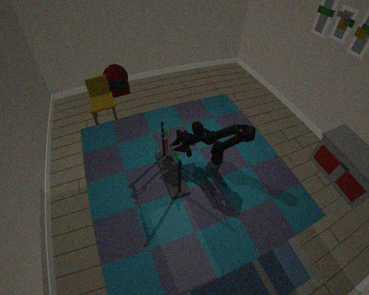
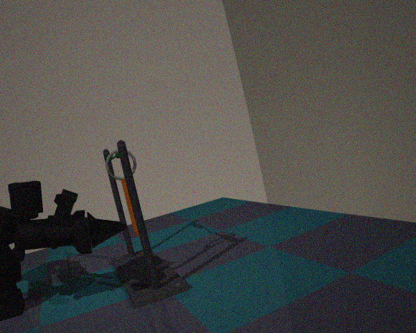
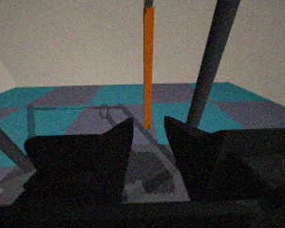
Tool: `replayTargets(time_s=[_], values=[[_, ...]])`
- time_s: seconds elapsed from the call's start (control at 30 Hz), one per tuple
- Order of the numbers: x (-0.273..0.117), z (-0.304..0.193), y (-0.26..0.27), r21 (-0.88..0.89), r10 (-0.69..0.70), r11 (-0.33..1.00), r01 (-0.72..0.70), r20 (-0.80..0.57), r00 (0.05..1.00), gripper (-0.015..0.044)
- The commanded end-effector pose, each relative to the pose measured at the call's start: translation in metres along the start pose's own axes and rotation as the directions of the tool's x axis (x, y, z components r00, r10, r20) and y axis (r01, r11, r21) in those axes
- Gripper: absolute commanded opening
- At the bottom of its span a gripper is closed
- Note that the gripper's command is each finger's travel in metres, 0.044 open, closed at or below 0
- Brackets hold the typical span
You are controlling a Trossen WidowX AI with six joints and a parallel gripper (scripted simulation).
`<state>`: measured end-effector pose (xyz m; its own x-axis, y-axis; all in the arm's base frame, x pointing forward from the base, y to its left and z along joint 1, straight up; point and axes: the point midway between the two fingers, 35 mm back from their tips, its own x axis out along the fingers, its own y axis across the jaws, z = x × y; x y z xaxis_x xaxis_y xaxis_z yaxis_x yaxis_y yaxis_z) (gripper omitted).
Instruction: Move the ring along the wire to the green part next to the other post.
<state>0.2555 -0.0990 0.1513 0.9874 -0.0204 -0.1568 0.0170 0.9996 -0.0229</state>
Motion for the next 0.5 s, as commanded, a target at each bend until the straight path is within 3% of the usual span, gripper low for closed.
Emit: replayTargets(time_s=[0.0,0.47], values=[[0.006,-0.001,-0.002,0.011,-0.003,1.000,0.003,-0.006,1.000,0.0160],[0.027,-0.001,-0.002,0.011,-0.003,1.000,0.003,-0.005,1.000,0.0160]])
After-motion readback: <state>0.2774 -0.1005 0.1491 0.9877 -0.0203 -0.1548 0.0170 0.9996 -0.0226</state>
